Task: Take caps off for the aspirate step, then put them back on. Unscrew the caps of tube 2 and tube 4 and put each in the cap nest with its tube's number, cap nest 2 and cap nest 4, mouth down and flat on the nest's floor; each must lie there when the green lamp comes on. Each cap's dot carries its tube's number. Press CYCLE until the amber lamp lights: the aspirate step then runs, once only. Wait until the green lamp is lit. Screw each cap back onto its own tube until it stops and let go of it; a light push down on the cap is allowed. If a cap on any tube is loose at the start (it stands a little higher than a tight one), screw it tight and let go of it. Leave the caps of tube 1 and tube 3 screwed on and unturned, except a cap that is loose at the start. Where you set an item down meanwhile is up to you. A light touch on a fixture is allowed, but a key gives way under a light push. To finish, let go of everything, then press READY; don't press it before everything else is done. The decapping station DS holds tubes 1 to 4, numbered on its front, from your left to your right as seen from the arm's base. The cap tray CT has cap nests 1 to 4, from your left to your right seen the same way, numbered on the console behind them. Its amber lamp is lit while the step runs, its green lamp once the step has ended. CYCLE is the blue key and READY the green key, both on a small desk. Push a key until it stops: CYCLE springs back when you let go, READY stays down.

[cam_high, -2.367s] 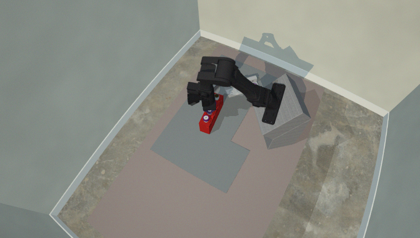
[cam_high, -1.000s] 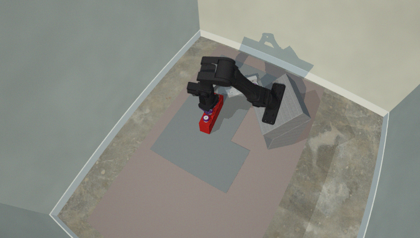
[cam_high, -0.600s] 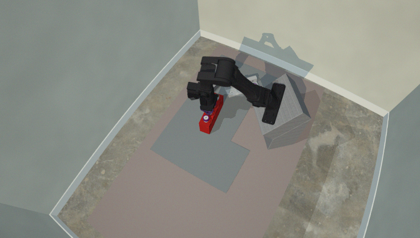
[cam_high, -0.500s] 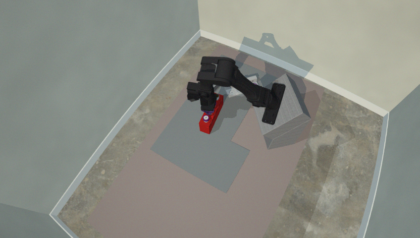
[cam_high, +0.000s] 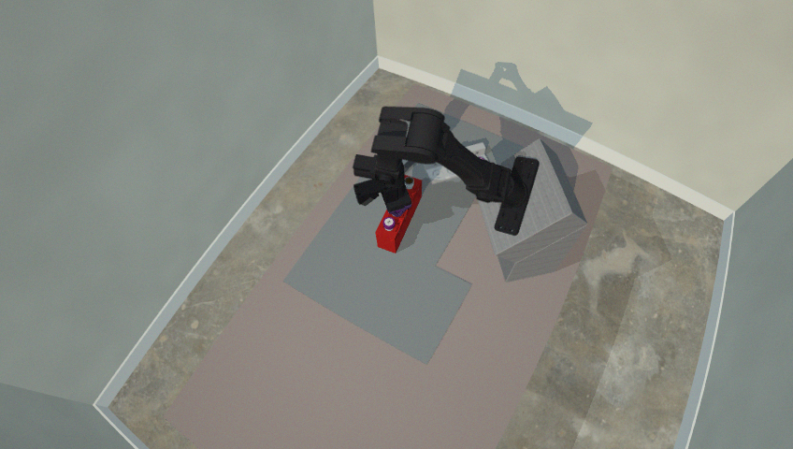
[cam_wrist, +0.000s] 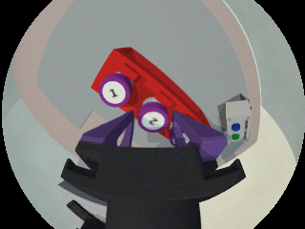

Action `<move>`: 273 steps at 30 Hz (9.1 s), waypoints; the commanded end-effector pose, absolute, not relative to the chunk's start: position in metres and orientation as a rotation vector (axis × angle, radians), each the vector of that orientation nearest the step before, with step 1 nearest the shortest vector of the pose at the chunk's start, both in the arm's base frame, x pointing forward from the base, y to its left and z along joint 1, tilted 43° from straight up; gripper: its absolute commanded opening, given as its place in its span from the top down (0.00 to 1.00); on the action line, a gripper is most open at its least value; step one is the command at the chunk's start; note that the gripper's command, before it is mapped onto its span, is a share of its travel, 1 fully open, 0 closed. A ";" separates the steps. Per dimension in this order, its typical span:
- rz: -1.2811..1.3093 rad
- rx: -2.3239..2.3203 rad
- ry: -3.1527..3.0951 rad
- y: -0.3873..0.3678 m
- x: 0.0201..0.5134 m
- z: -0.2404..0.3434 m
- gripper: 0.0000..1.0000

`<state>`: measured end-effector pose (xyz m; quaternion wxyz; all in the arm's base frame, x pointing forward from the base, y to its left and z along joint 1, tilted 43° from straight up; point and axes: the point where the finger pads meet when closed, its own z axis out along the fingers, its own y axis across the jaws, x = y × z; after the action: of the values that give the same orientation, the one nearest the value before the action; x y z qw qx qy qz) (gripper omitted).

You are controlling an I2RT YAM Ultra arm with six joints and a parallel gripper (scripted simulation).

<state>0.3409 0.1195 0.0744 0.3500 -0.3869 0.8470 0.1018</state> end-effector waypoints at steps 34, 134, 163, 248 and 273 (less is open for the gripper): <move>-0.297 -2.047 1.262 0.118 0.341 0.077 0.51; 1.114 1.878 2.111 0.119 0.342 0.076 1.00; 0.935 1.013 2.439 0.119 0.342 0.076 0.51; 0.480 -0.451 2.398 0.120 0.342 0.076 1.00; 0.868 0.753 2.484 0.120 0.343 0.075 1.00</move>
<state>0.3412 0.1205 0.0726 0.2101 0.2303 0.9011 0.3014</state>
